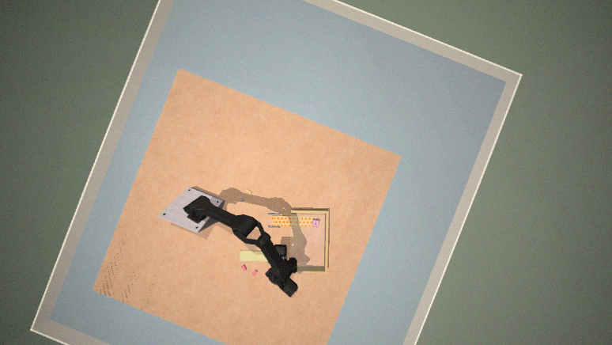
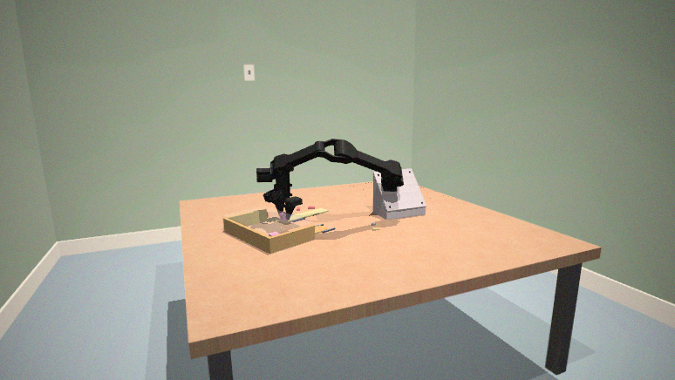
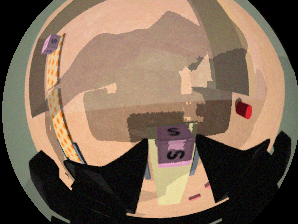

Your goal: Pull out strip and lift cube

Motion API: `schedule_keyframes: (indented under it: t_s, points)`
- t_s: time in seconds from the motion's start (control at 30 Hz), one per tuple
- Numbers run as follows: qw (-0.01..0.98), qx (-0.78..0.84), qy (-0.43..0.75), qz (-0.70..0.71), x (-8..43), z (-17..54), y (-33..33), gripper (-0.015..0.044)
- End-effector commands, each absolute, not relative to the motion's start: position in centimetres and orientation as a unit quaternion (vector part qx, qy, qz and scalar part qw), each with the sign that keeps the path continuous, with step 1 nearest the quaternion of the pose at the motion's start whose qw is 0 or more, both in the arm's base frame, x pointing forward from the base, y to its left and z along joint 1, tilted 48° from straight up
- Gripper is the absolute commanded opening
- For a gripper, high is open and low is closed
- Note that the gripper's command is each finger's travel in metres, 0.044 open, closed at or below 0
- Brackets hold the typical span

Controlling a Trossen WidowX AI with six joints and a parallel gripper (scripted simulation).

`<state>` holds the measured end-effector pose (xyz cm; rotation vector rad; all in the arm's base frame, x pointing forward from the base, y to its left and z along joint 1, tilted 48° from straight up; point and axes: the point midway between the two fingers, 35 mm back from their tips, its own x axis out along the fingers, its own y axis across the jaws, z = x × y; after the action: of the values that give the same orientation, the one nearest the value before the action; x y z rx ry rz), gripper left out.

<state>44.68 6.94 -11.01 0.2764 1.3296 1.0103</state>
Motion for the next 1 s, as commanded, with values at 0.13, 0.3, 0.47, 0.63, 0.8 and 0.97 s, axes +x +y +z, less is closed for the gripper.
schedule_keyframes:
  t_s: [0.13,0.3,0.47,0.63,0.8,0.97]
  points:
    - [0.663,0.122,0.588,0.447,44.7,-11.0,6.9,0.0132]
    - [0.663,0.122,0.588,0.447,44.7,-11.0,6.9,0.0098]
    - [0.663,0.122,0.588,0.447,44.4,-10.7,6.6,0.0000]
    - [0.663,0.123,0.589,0.446,43.1,-9.8,5.7,0.0000]
    - [0.663,0.124,0.589,0.445,41.7,-8.9,4.8,0.0000]
    - [0.662,0.125,0.590,0.445,40.2,-8.1,4.1,0.0000]
